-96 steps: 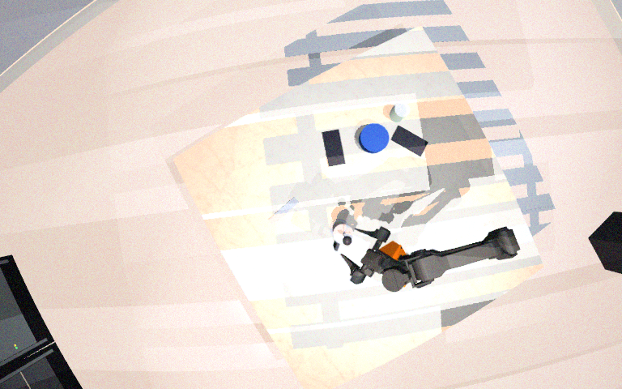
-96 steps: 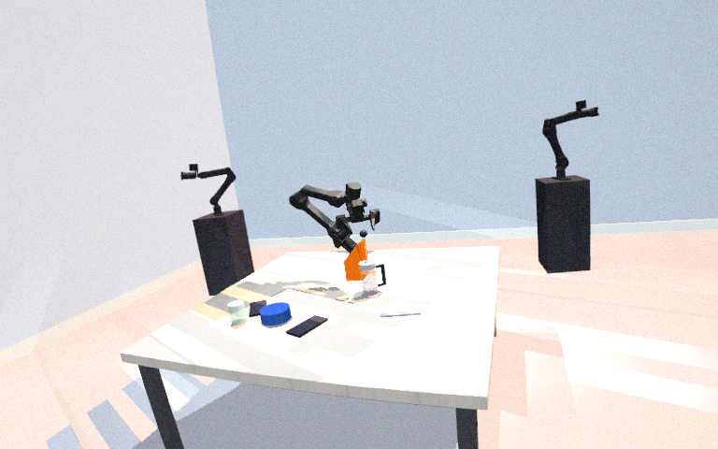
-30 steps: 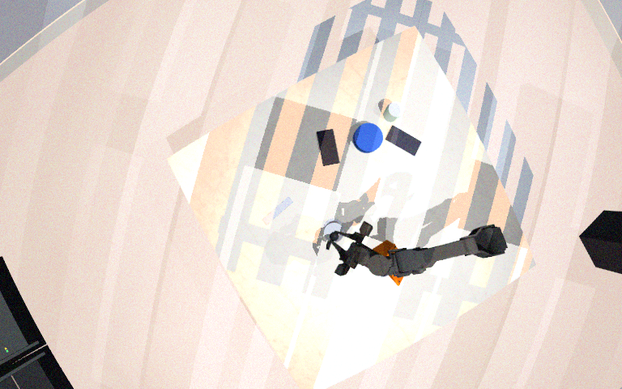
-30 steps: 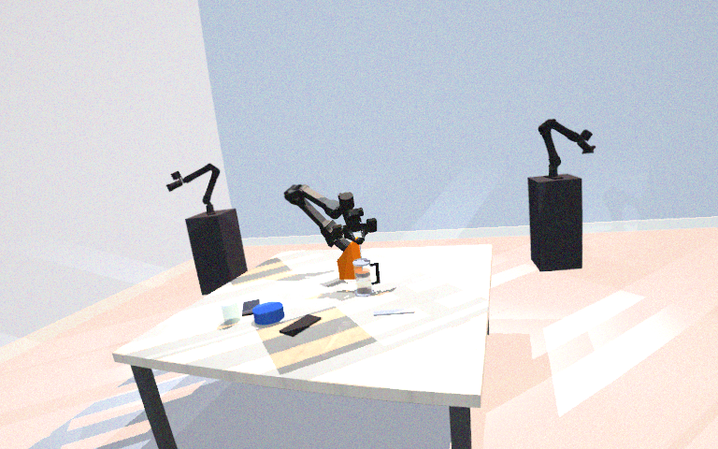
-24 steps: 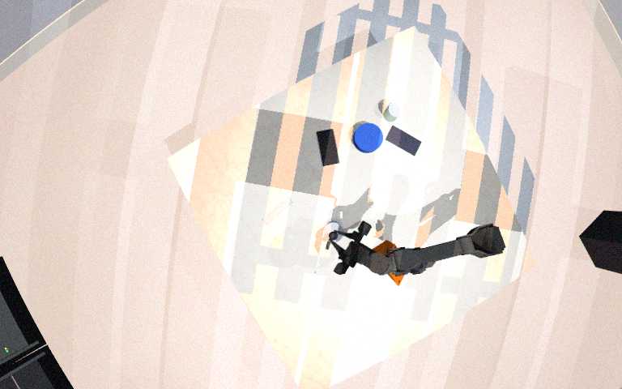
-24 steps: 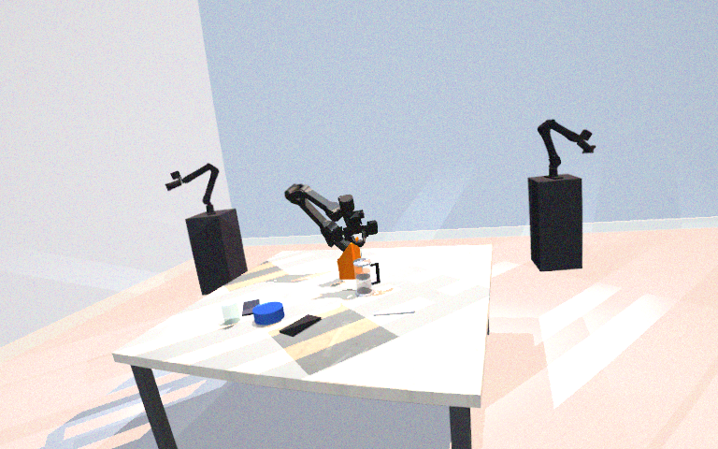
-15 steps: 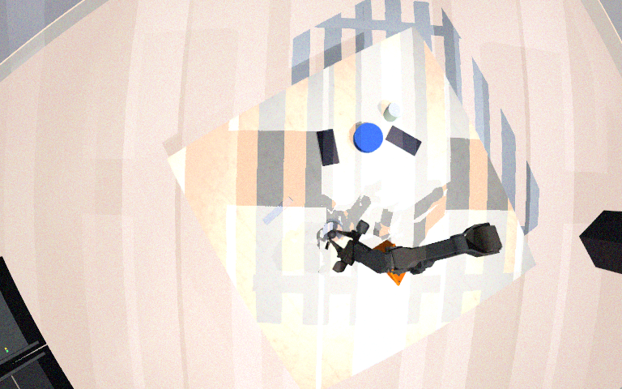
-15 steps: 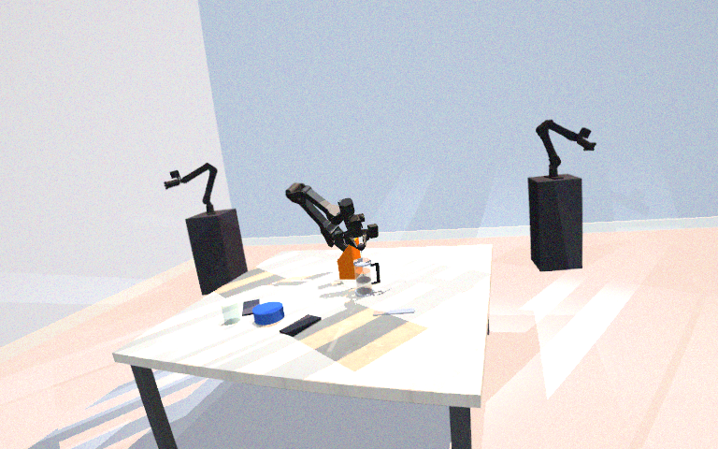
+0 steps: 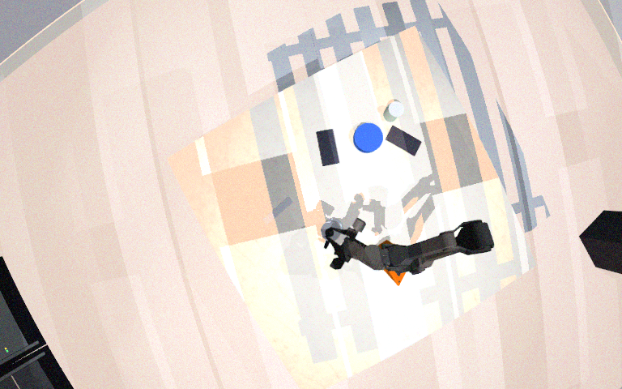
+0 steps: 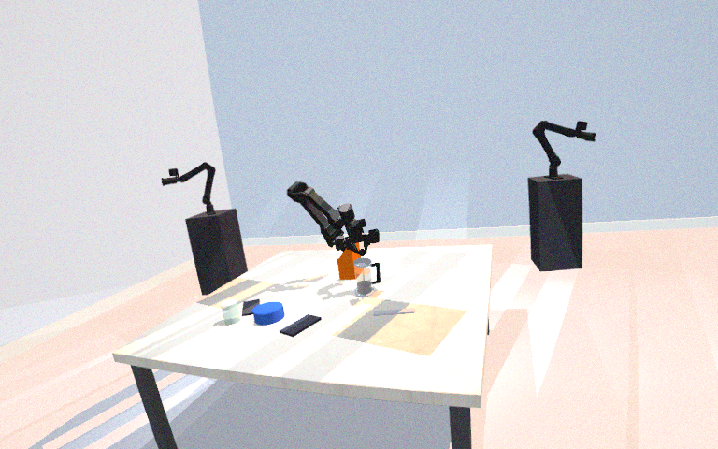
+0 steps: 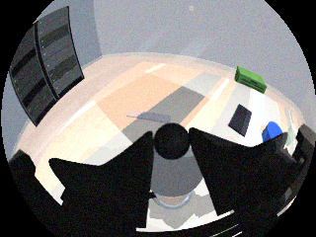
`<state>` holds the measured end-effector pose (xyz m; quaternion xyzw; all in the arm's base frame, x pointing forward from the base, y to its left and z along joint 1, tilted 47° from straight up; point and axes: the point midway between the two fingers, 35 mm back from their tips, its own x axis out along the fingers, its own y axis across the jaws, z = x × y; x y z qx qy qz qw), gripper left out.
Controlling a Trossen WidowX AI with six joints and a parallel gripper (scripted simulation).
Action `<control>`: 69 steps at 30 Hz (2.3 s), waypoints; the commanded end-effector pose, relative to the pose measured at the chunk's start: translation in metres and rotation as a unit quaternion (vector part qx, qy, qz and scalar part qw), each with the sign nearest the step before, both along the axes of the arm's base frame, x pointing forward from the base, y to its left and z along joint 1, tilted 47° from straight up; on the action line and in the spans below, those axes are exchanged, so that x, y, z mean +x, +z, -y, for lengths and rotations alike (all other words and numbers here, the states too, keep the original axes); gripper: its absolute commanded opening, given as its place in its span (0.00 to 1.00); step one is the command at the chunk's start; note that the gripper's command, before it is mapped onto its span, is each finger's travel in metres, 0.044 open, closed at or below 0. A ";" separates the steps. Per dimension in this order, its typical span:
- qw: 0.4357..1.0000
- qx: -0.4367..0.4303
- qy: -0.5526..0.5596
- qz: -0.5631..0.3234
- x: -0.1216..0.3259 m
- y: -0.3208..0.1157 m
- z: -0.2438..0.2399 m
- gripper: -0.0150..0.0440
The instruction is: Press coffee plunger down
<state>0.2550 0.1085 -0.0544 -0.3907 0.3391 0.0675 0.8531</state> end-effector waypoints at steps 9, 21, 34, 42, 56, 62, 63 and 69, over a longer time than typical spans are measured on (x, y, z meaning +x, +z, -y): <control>1.000 -0.017 -0.006 -0.015 -0.001 -0.009 0.009 0.46; 1.000 -0.017 -0.006 -0.015 0.000 -0.010 0.007 0.46; 1.000 -0.011 -0.004 -0.010 0.002 -0.008 0.004 0.46; 1.000 -0.011 -0.004 -0.010 0.002 -0.008 0.004 0.60; 1.000 -0.011 -0.004 -0.011 0.002 -0.006 0.001 1.00; 1.000 -0.011 -0.009 -0.016 -0.007 0.027 -0.023 1.00; 1.000 -0.012 -0.010 -0.016 -0.010 0.035 -0.027 1.00; 1.000 -0.016 -0.010 -0.013 -0.024 0.067 -0.037 1.00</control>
